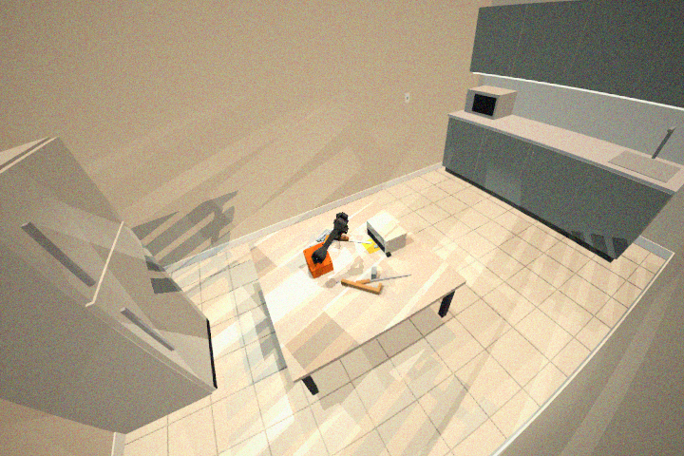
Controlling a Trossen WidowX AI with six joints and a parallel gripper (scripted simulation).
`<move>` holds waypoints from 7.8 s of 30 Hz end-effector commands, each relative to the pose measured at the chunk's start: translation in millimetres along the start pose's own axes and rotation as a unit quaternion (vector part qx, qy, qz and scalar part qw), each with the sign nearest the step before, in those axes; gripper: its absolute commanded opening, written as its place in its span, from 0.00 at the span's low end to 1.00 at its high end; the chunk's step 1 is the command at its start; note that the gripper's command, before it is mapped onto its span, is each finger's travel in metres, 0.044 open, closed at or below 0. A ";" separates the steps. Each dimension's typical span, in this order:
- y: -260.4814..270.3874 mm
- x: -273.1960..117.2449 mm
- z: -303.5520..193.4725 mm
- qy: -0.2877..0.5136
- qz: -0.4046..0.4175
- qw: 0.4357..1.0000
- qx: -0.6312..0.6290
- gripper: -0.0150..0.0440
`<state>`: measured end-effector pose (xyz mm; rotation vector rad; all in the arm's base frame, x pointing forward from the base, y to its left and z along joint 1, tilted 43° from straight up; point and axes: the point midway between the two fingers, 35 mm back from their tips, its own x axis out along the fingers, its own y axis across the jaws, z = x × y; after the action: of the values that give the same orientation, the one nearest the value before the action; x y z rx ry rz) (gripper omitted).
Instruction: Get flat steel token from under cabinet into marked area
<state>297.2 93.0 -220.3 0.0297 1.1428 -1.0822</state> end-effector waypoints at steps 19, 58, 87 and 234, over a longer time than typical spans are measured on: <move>0.2 -0.3 4.5 0.000 0.000 1.000 -0.001 0.25; 0.6 0.2 88.9 -0.003 -0.002 1.000 -0.003 0.25; -16.3 1.6 101.5 -0.004 -0.003 1.000 -0.003 0.25; -82.4 -21.5 55.7 -0.002 -0.003 1.000 -0.005 0.25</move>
<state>276.8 36.2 -143.5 0.0211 1.1616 -1.0915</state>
